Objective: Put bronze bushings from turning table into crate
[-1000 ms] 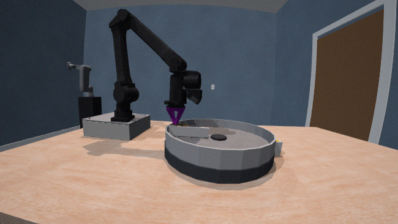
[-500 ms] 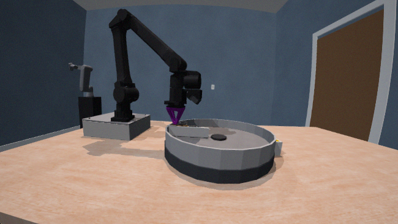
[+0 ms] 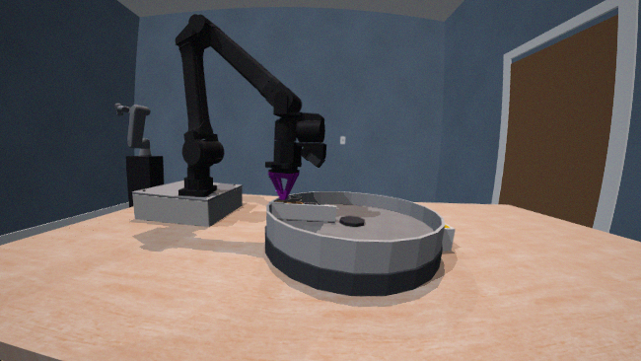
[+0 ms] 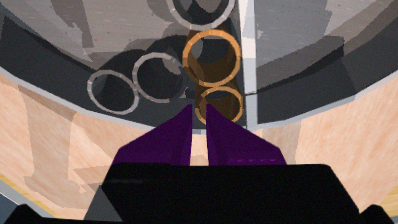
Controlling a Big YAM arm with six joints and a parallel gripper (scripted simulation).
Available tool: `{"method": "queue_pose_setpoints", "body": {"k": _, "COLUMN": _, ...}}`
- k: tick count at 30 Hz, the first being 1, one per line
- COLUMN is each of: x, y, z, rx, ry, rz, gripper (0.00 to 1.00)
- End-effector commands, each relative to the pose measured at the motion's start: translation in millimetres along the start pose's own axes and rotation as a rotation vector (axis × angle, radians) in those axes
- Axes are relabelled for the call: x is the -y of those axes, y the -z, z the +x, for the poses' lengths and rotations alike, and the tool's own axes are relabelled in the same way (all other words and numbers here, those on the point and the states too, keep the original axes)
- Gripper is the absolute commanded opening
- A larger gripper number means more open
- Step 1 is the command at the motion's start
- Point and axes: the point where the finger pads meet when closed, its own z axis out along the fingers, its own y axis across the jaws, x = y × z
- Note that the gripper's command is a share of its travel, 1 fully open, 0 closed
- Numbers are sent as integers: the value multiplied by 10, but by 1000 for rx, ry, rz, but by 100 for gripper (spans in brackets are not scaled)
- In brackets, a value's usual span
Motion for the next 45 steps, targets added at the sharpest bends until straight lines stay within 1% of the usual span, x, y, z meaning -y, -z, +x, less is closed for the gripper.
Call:
{"method": "queue_pose_setpoints", "body": {"k": 1, "x": -10, "y": 178, "z": -267, "rx": 59, "ry": 4, "rz": 1, "gripper": 11}}
{"method": "queue_pose_setpoints", "body": {"k": 28, "x": -10, "y": 173, "z": -266, "rx": 58, "ry": 4, "rz": 1, "gripper": 11}}
{"method": "queue_pose_setpoints", "body": {"k": 30, "x": -12, "y": 91, "z": -230, "rx": 48, "ry": 4, "rz": 0, "gripper": 11}}
{"method": "queue_pose_setpoints", "body": {"k": 31, "x": -15, "y": 38, "z": -166, "rx": 35, "ry": 4, "rz": 0, "gripper": 11}}
{"method": "queue_pose_setpoints", "body": {"k": 33, "x": -15, "y": 38, "z": -166, "rx": 35, "ry": 4, "rz": 0, "gripper": 11}}
{"method": "queue_pose_setpoints", "body": {"k": 34, "x": -18, "y": -29, "z": -83, "rx": 18, "ry": 4, "rz": -1, "gripper": 11}}
{"method": "queue_pose_setpoints", "body": {"k": 36, "x": -18, "y": -79, "z": -58, "rx": 13, "ry": 4, "rz": -1, "gripper": 11}}
{"method": "queue_pose_setpoints", "body": {"k": 39, "x": -16, "y": -115, "z": -56, "rx": 13, "ry": 4, "rz": -1, "gripper": 11}}
{"method": "queue_pose_setpoints", "body": {"k": 45, "x": -16, "y": -119, "z": -43, "rx": 8, "ry": 4, "rz": -1, "gripper": 11}}
